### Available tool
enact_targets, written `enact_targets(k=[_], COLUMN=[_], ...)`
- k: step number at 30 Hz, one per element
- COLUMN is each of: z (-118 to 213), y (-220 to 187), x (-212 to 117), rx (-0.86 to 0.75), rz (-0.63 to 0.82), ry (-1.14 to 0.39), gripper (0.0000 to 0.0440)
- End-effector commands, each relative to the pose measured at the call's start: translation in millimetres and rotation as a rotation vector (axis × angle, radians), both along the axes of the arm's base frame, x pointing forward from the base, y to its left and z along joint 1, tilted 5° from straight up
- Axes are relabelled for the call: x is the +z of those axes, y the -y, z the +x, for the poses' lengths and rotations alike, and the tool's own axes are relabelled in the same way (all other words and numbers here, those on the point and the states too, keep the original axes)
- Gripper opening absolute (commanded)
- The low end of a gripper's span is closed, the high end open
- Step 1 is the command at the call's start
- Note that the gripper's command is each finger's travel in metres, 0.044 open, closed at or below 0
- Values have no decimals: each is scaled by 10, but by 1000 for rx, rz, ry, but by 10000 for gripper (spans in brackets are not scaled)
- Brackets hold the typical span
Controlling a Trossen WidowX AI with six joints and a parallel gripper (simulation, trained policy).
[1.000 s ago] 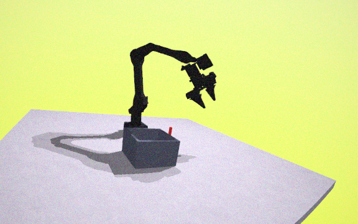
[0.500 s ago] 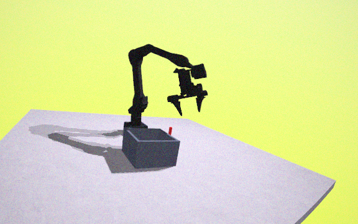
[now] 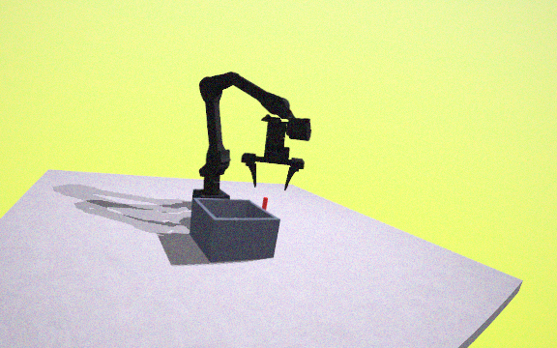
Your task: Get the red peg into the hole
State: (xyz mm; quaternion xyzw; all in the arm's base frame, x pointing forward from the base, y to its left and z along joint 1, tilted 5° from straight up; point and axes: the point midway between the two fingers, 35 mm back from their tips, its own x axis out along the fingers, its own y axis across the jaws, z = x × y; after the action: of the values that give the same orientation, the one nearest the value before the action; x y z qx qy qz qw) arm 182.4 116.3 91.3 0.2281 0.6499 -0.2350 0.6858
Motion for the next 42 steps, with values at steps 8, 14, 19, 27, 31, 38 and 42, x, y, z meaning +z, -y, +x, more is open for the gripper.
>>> enact_targets(k=[8, 14, 19, 27, 31, 38, 42], z=[-83, -77, -114, -217, -208, -135, -101], y=[118, 113, 121, 156, 141, 177, 232], x=[-480, -726, -875, -997, -983, -874, -770], rx=[-176, -234, -278, -337, -340, -315, -287], rz=[-48, -37, -34, -27, -10, -5, -18], ry=[-20, 9, 10, -43, -66, -35, 5], gripper=[435, 432, 374, 174, 69, 0, 0])
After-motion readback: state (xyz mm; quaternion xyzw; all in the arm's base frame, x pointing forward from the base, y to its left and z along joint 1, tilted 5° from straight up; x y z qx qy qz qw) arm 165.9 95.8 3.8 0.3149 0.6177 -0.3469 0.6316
